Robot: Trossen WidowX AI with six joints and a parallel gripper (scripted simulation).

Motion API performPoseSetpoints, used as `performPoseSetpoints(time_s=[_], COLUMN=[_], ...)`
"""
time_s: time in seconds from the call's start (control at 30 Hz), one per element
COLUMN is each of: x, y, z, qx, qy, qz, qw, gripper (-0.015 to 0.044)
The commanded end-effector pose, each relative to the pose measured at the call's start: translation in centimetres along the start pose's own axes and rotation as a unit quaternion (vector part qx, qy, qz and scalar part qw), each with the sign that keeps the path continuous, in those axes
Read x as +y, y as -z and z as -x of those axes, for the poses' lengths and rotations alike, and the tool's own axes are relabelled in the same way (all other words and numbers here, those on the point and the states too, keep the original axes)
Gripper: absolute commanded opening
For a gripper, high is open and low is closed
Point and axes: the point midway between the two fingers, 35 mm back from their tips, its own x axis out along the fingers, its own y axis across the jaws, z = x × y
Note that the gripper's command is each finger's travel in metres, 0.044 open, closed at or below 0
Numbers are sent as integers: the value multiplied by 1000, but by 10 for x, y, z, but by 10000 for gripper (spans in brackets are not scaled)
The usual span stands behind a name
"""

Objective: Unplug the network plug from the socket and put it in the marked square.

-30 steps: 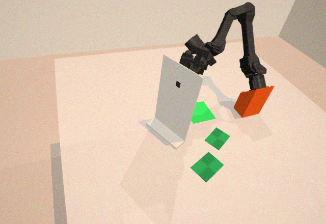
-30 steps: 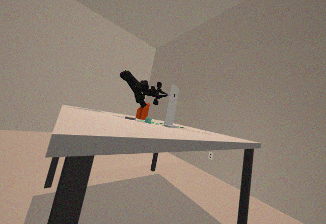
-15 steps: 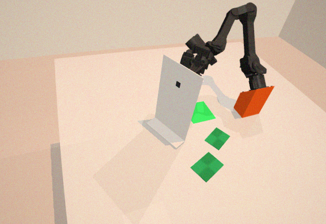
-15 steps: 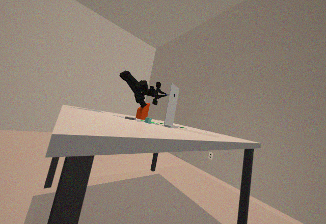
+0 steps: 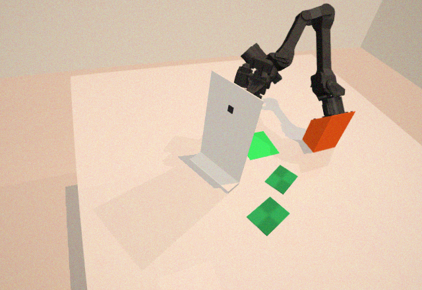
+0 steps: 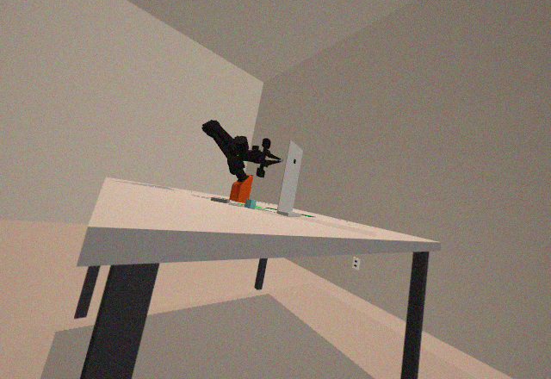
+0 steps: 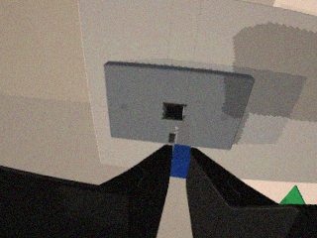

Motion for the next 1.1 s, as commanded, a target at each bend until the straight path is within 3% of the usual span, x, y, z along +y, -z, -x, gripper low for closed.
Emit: performPoseSetpoints(time_s=[0.0,1.07], x=[0,8], y=[1,3], z=[2,15], qx=[2,1], qy=[-2,1], qz=[1,0], qw=[1000,1000], gripper=[0,0])
